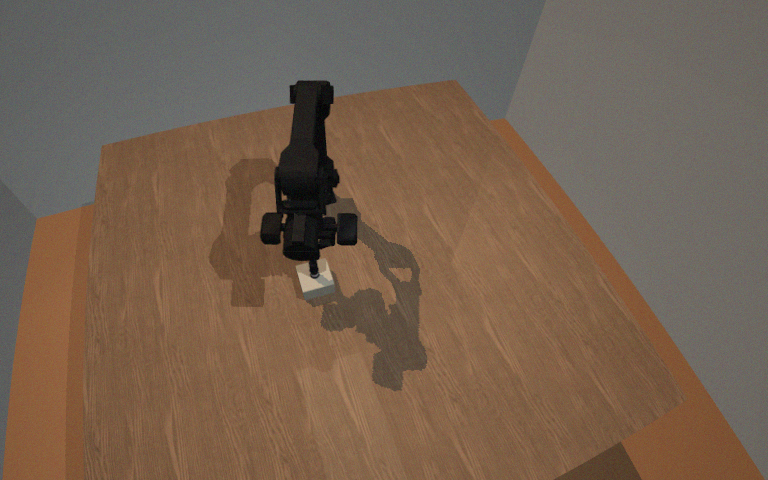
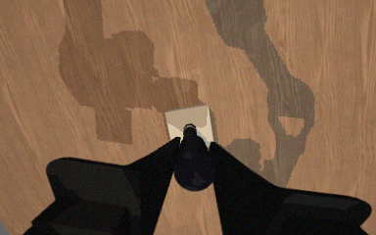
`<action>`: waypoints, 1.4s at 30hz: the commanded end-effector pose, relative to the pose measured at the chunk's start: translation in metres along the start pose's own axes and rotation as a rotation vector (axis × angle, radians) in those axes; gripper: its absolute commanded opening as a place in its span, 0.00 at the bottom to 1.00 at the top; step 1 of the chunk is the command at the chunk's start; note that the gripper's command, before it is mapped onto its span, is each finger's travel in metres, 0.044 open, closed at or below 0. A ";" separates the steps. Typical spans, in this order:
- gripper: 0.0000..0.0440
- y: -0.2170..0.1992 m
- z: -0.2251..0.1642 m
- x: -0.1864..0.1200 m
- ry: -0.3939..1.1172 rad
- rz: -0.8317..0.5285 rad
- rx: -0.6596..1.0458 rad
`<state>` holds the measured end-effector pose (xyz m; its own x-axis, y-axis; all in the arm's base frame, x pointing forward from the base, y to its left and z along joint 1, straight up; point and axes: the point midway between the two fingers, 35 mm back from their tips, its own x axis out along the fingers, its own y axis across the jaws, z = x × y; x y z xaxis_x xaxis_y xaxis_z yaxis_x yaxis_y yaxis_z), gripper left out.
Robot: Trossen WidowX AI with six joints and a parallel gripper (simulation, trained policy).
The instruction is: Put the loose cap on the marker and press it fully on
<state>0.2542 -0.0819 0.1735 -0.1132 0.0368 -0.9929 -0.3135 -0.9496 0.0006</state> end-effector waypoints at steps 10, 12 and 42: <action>0.00 0.004 -0.003 0.021 -0.015 -0.018 0.021; 0.00 0.003 -0.003 0.025 -0.020 -0.022 0.018; 0.32 0.000 0.005 0.072 -0.076 -0.041 0.016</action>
<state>0.2552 -0.0856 0.1115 -0.1144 0.0647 -0.9913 -0.3396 -0.9403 -0.0222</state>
